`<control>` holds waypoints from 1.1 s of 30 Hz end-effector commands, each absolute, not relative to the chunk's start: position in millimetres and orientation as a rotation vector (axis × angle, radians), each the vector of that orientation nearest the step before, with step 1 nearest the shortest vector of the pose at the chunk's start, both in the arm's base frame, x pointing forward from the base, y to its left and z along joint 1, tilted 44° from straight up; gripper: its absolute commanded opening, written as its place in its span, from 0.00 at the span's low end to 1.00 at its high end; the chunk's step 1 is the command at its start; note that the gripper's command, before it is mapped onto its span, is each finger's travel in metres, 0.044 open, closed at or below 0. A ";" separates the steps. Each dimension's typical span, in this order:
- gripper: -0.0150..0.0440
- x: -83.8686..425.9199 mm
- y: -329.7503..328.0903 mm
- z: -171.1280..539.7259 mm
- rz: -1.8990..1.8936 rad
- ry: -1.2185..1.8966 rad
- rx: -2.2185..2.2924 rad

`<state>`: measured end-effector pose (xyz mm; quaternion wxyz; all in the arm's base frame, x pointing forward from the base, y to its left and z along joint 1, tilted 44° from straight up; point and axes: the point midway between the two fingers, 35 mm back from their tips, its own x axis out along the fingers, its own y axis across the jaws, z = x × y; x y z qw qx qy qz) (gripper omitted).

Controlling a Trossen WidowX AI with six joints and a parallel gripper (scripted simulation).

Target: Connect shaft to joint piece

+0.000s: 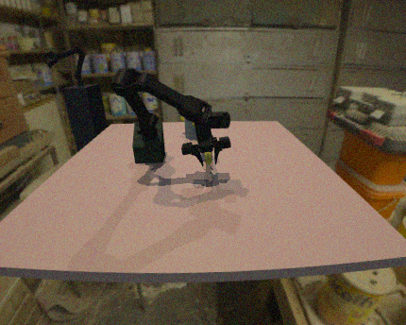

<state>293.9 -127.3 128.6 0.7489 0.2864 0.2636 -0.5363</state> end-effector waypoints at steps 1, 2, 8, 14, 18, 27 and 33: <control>0.47 294.7 -126.8 126.8 -1.168 0.584 0.626; 0.43 294.7 -126.8 126.8 -1.168 0.584 0.626; 0.43 294.7 -126.8 126.8 -1.168 0.584 0.626; 0.43 294.7 -126.8 126.8 -1.168 0.584 0.626; 0.39 294.7 -126.8 126.8 -1.168 0.584 0.626; 0.37 294.6 -127.3 127.8 -1.170 0.578 0.627; 0.37 294.6 -127.3 127.8 -1.170 0.578 0.627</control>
